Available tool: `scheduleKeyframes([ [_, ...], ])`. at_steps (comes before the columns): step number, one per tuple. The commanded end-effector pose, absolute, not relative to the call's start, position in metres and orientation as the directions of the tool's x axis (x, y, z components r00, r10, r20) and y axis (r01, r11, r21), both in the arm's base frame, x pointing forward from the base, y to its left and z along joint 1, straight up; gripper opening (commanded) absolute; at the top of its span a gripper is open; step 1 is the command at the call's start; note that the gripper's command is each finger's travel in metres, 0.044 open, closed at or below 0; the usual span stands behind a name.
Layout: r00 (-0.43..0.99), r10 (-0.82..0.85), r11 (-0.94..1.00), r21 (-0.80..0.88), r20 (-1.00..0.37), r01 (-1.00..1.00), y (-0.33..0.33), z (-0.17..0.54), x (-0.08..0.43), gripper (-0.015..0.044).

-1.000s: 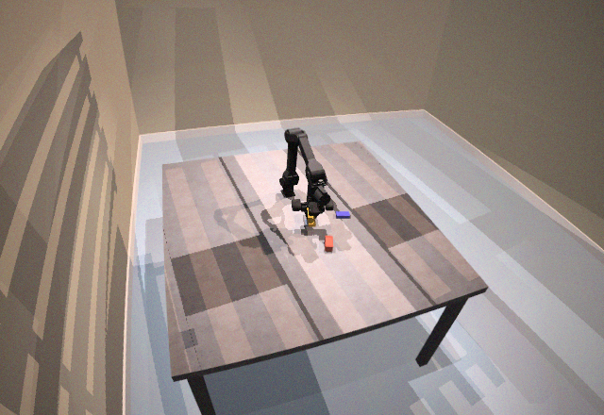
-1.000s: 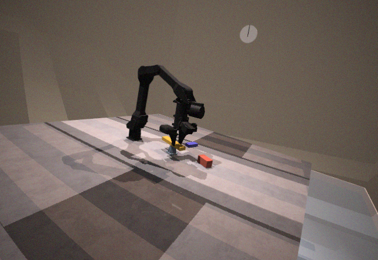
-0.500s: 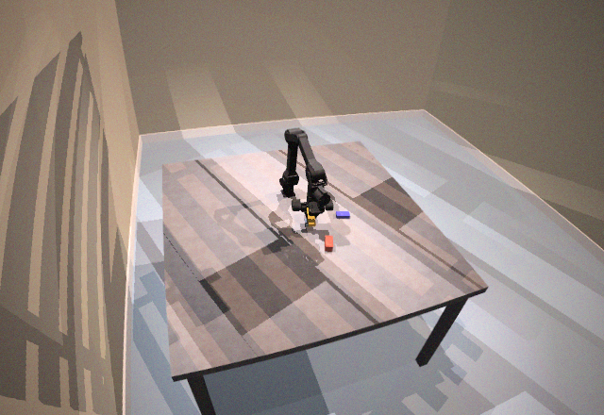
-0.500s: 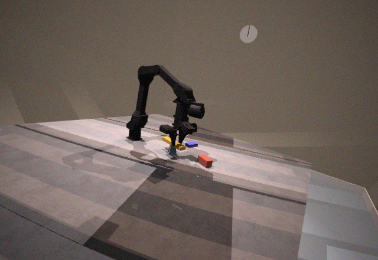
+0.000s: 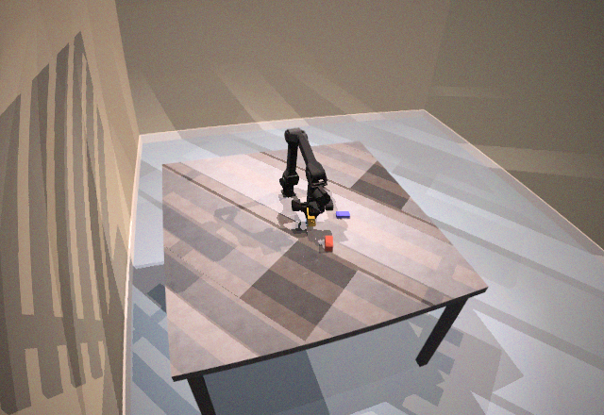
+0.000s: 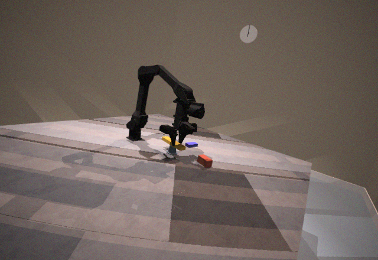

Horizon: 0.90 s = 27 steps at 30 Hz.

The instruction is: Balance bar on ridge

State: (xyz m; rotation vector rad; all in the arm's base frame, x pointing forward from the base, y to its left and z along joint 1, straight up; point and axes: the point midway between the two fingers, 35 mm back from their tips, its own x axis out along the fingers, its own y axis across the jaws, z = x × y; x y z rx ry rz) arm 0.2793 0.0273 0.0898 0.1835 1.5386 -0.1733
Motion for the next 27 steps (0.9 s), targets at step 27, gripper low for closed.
scheduleKeyframes([
  [27, 0.025, 0.004, 0.974, 0.009, -1.0, 0.226, 0.0273, 0.0898, 0.2792, 0.0238],
])
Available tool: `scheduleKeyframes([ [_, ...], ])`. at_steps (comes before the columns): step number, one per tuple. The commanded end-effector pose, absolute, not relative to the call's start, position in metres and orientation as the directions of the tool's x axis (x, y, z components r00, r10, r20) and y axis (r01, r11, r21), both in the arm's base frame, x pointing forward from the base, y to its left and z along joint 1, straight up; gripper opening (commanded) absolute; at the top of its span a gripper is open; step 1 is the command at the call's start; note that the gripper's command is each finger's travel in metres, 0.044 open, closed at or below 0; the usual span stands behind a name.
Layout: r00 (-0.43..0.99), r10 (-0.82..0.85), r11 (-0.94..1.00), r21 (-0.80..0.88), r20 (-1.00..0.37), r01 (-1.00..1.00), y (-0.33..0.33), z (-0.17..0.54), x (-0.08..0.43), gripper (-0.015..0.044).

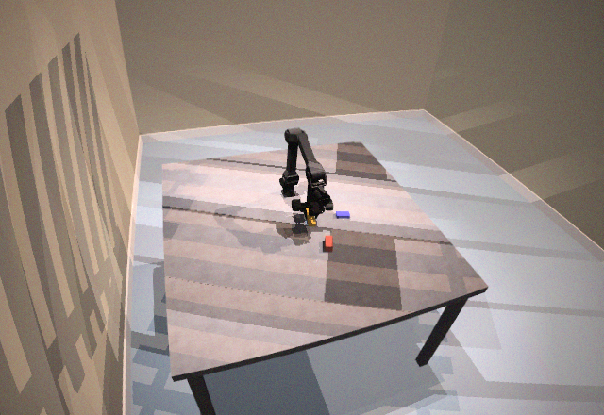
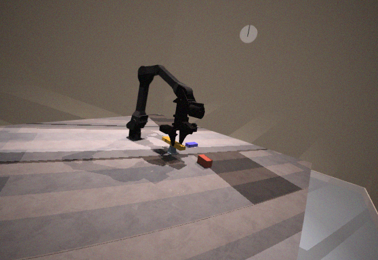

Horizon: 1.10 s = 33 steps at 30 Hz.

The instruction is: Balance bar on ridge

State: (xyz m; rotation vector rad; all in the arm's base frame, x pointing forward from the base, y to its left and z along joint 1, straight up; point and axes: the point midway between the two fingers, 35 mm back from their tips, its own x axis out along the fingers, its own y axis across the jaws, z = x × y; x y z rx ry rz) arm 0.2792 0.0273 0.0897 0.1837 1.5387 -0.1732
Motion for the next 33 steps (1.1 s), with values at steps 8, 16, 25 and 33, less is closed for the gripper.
scheduleKeyframes([
  [8, 0.025, 0.004, 0.974, 0.009, -1.0, 0.226, 0.027, 0.09, 0.279, 0.044],
  [16, 0.026, 0.004, 0.974, 0.01, -1.0, 0.226, 0.028, 0.146, 0.283, 0.044],
  [25, 0.025, 0.004, 0.974, 0.01, -1.0, 0.226, 0.027, 0.19, 0.277, 0.044],
  [33, 0.025, 0.004, 0.974, 0.01, -1.0, 0.226, 0.027, 0.19, 0.277, 0.044],
])
